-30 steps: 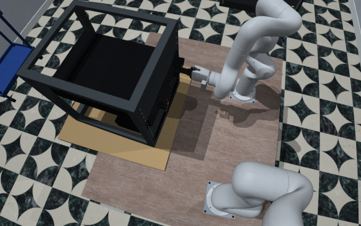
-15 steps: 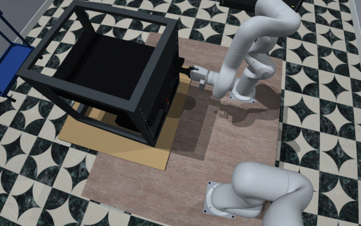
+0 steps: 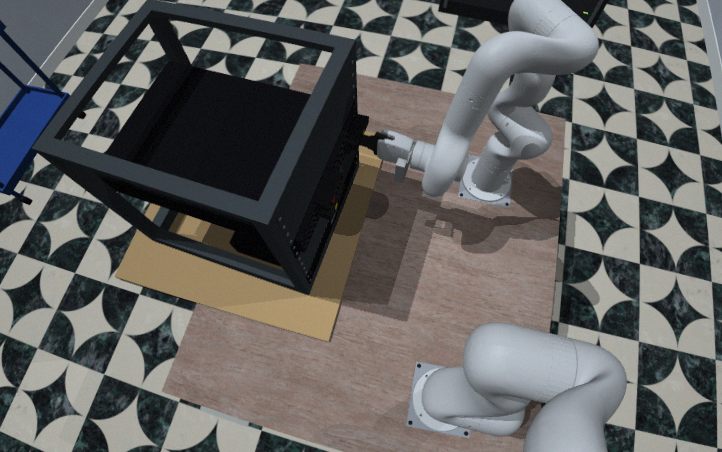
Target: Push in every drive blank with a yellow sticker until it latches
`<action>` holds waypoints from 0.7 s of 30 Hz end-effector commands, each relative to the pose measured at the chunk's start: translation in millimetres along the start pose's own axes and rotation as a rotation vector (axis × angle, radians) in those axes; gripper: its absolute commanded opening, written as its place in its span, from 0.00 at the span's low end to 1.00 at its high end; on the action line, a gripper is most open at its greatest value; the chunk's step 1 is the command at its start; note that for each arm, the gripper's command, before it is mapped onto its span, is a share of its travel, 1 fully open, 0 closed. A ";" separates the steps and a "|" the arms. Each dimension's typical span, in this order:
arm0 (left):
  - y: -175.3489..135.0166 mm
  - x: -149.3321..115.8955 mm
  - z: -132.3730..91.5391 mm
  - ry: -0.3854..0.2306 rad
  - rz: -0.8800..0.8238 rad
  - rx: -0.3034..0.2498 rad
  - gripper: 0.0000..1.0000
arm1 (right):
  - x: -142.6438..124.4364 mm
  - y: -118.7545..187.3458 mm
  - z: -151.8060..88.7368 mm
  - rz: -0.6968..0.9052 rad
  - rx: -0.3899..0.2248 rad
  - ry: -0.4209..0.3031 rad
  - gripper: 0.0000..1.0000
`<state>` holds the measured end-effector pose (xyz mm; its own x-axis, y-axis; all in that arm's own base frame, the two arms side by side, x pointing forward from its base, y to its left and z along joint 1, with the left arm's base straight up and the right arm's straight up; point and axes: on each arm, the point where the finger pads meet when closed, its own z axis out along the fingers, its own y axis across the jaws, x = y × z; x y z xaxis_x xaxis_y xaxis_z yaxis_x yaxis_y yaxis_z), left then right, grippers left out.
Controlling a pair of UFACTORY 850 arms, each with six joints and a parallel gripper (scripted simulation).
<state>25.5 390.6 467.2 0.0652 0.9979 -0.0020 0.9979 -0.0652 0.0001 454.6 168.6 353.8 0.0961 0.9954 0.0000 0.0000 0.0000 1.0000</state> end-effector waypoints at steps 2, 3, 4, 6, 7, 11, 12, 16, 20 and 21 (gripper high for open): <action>0.0 0.4 -0.9 0.002 0.000 0.000 1.00 | 0.3 1.0 1.2 0.001 -0.003 0.000 0.00; 0.0 0.4 -0.9 0.002 0.000 0.000 1.00 | 0.3 1.0 1.2 0.001 -0.003 0.000 0.00; 0.0 0.4 -0.9 0.002 0.000 0.000 1.00 | 0.3 1.0 1.2 0.001 -0.003 0.000 0.00; 0.0 0.4 -0.9 0.002 0.000 0.000 1.00 | 0.3 1.0 1.3 0.001 -0.003 0.000 0.00; 0.0 0.4 -0.9 0.002 0.000 0.000 1.00 | 0.3 1.0 1.5 0.001 -0.003 0.000 0.00; 0.0 0.4 -0.9 0.002 0.000 0.000 1.00 | 0.3 1.0 3.6 0.001 -0.003 0.000 0.00; 0.0 0.4 -0.9 0.002 0.000 0.000 1.00 | 0.3 1.0 4.0 0.001 -0.003 0.000 0.00; 0.0 0.4 -0.9 0.002 0.000 0.000 1.00 | 0.3 1.0 4.2 0.001 -0.003 0.000 0.00; 0.0 0.4 -0.9 0.002 0.000 0.000 1.00 | 0.3 1.0 4.2 0.001 -0.003 0.000 0.00; 0.0 0.4 -0.9 0.002 0.000 0.000 1.00 | 0.3 1.0 4.2 0.001 -0.003 0.000 0.00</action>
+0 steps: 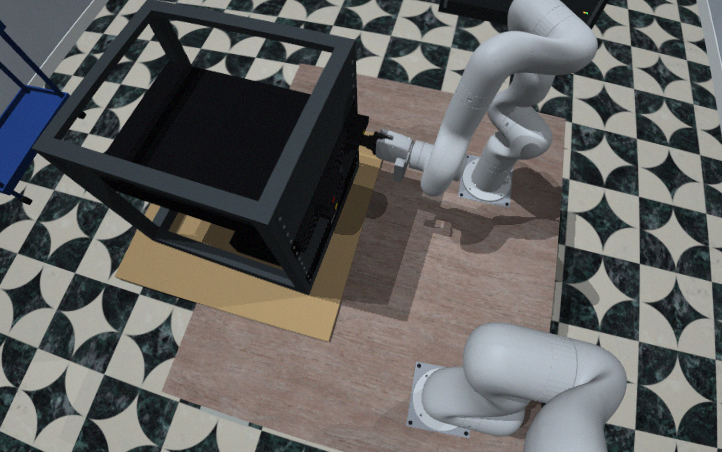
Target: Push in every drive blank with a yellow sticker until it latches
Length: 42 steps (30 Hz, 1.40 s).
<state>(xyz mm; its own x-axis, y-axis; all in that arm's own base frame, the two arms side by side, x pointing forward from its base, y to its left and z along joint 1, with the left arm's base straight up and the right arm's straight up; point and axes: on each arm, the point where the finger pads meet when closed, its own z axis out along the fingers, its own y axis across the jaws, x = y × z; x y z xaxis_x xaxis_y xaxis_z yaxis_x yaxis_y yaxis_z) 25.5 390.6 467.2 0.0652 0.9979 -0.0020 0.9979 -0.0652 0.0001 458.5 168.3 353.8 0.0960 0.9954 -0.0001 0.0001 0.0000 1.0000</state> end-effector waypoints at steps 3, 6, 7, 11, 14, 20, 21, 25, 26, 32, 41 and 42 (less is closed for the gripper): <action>0.0 0.4 -0.9 0.002 0.000 0.000 1.00 | 0.3 1.1 0.6 0.001 -0.003 0.000 0.00; 0.0 0.4 -0.9 0.002 0.000 0.000 1.00 | 0.3 1.1 2.2 0.001 -0.003 0.000 0.00; 0.0 0.4 -0.9 0.002 0.000 0.000 1.00 | 0.3 1.1 2.8 0.001 -0.003 0.000 0.00; 0.0 0.4 -0.9 0.002 0.000 0.000 1.00 | 0.3 1.1 3.4 0.001 -0.003 0.000 0.00; 0.0 0.4 -0.9 0.002 0.000 0.000 1.00 | 0.3 1.1 3.4 0.001 -0.003 0.000 0.00; 0.0 0.4 -0.9 0.002 0.000 0.000 1.00 | 0.3 1.1 3.6 0.001 -0.003 0.000 0.00; 0.0 0.4 -0.9 0.002 0.000 0.000 1.00 | 0.3 1.1 4.0 0.001 -0.003 0.000 0.00; 0.0 0.4 -0.9 0.002 0.000 0.000 1.00 | 0.3 1.1 6.2 0.001 -0.003 0.000 0.00; 0.0 0.4 -0.9 0.002 0.000 0.000 1.00 | 0.3 1.1 6.4 0.001 -0.003 0.000 0.00; 0.0 0.4 -0.9 0.002 0.000 0.000 1.00 | 0.3 1.1 6.4 0.001 -0.003 0.000 0.00; 0.0 0.4 -0.9 0.002 0.000 0.000 1.00 | 0.3 1.1 8.5 0.001 -0.003 0.000 0.00; 0.0 0.4 -0.9 0.002 0.000 0.000 1.00 | 0.3 1.1 8.9 0.001 -0.003 0.000 0.00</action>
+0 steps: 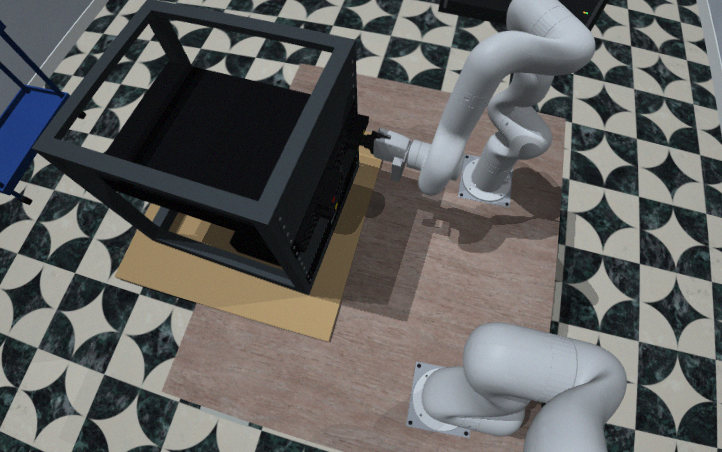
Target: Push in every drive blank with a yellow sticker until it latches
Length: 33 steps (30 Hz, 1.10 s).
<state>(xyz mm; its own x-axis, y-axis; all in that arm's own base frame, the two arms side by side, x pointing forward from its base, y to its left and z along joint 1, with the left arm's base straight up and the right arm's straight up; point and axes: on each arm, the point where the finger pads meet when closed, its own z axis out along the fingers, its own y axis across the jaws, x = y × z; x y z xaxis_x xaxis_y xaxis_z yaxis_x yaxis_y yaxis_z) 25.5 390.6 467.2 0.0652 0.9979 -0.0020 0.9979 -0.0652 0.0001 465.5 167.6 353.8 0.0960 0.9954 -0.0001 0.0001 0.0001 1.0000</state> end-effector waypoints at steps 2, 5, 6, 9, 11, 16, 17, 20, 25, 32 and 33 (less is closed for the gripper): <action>0.0 0.4 -0.9 0.002 0.000 0.000 1.00 | 0.3 1.1 2.0 0.001 -0.003 0.000 0.00; 0.0 0.4 -0.9 0.002 0.000 0.000 1.00 | 0.3 1.1 2.0 0.001 -0.003 0.000 0.00; 0.0 0.4 -0.9 0.002 0.000 0.000 1.00 | 0.3 1.1 2.0 0.001 -0.003 0.000 0.00; 0.0 0.4 -0.9 0.002 0.000 0.000 1.00 | 0.3 1.1 2.0 0.001 -0.003 0.000 0.00; 0.0 0.4 -0.9 0.002 0.000 0.000 1.00 | 0.3 1.1 2.0 0.001 -0.003 0.000 0.00; 0.0 0.4 -0.9 0.002 0.000 0.000 1.00 | 0.3 1.1 0.9 0.001 -0.003 0.000 0.00; 0.0 0.4 -0.9 0.002 0.000 0.000 1.00 | 0.3 1.1 -0.5 0.001 -0.003 0.000 0.00; 0.0 0.4 -0.9 0.002 0.000 0.000 1.00 | 0.3 1.1 -9.0 0.001 -0.003 0.000 0.00; 0.0 0.4 -0.9 0.002 0.000 0.000 1.00 | 0.3 1.0 -23.5 0.001 -0.003 0.000 0.00; 0.0 0.4 -0.9 0.002 0.000 0.000 1.00 | 0.3 0.9 -64.9 0.001 -0.003 0.000 0.00; 0.0 0.4 -0.9 0.002 0.000 0.000 1.00 | 0.3 0.9 -70.1 0.001 -0.003 0.000 0.00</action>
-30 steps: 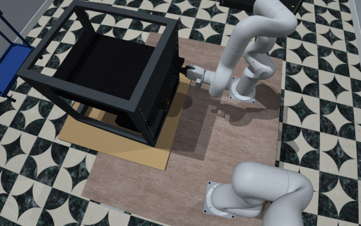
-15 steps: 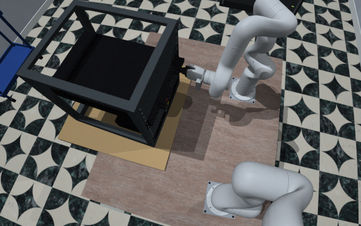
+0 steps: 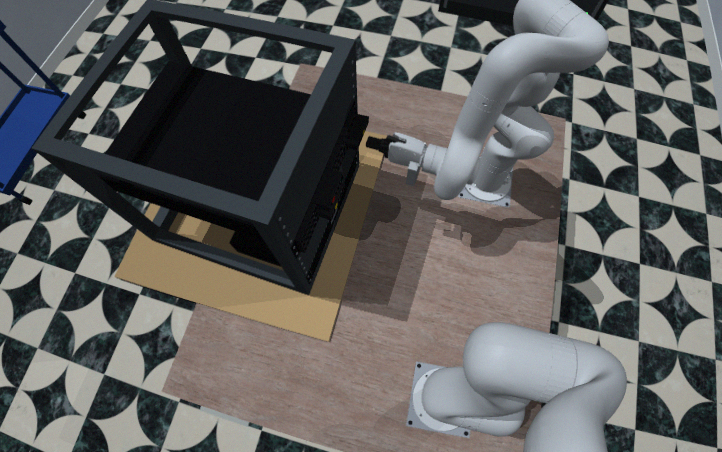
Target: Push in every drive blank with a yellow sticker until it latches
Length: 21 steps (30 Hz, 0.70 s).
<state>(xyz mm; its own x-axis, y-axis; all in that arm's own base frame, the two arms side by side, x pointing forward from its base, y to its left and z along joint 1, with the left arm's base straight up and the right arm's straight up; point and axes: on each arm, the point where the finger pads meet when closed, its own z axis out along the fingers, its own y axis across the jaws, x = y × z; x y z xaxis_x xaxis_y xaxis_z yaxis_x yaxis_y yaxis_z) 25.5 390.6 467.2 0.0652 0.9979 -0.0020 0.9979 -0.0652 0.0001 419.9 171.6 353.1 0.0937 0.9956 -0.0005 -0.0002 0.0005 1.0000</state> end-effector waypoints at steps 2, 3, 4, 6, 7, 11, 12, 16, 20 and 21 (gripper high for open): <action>0.0 0.4 -0.9 0.002 0.000 0.000 1.00 | 0.8 1.6 -33.1 0.002 -0.002 -0.003 0.00; 0.0 0.4 -0.9 0.002 0.000 0.000 1.00 | 0.8 1.6 -36.7 0.002 -0.002 -0.003 0.00; 0.0 0.4 -0.9 0.002 0.000 0.000 1.00 | 0.8 1.6 -39.8 0.002 -0.002 -0.003 0.00; 0.0 0.4 -0.9 0.002 0.000 0.000 1.00 | 0.9 1.6 -44.2 0.002 -0.002 -0.003 0.00; 0.0 0.4 -0.9 0.002 0.000 0.000 1.00 | 0.9 1.6 -44.2 0.002 -0.002 -0.003 0.00; 0.0 0.4 -0.9 0.002 0.000 0.000 1.00 | 0.9 1.6 -47.1 0.002 -0.002 -0.003 0.00; 0.0 0.4 -0.9 0.002 0.000 0.000 1.00 | 0.9 1.6 -47.3 0.002 -0.002 -0.003 0.00; 0.0 0.4 -0.9 0.002 0.000 0.000 1.00 | 0.9 1.6 -47.3 0.002 -0.002 -0.003 0.00; 0.0 0.4 -0.9 0.002 0.000 0.000 1.00 | 0.9 1.6 -47.3 0.002 -0.002 -0.003 0.00; 0.0 0.4 -0.9 0.002 0.000 0.000 1.00 | 0.9 1.6 -47.3 0.002 -0.002 -0.003 0.00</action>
<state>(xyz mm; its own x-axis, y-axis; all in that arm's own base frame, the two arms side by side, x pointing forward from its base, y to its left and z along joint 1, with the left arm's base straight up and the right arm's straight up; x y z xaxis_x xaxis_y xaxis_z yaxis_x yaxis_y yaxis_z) 25.5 390.6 467.2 0.0652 0.9979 -0.0020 0.9979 -0.0652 0.0001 372.9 176.5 353.7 0.0959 0.9954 0.0000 0.0000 0.0000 1.0000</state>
